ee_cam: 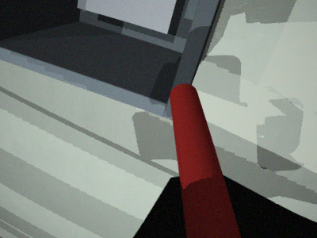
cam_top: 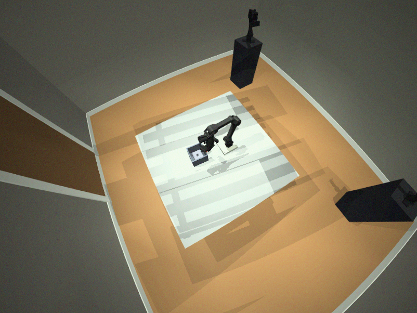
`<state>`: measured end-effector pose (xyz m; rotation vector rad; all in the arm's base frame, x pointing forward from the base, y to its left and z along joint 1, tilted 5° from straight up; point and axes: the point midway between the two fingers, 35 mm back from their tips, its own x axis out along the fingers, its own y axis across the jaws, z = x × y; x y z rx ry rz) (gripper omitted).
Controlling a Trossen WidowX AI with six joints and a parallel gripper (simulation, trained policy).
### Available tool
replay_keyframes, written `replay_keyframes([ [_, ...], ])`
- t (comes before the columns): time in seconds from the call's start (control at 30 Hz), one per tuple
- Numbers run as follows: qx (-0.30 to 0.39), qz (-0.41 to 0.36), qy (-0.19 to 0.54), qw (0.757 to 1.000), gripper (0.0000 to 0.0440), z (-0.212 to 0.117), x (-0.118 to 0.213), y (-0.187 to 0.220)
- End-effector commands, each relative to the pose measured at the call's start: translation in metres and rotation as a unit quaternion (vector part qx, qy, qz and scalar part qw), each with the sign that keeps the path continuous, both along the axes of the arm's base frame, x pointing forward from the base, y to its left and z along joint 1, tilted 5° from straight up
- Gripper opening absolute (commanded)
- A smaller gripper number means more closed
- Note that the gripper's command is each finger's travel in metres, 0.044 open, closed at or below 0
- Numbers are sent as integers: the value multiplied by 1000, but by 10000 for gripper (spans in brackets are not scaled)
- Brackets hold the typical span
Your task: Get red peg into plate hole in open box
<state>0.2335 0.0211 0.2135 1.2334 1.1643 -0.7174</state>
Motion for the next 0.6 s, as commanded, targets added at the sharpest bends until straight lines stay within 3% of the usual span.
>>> replay_keyframes([
  [0.0,-9,-8,5,1000,0,1,5,-11],
  [0.57,-10,-32,36,999,0,-10,29,-52],
])
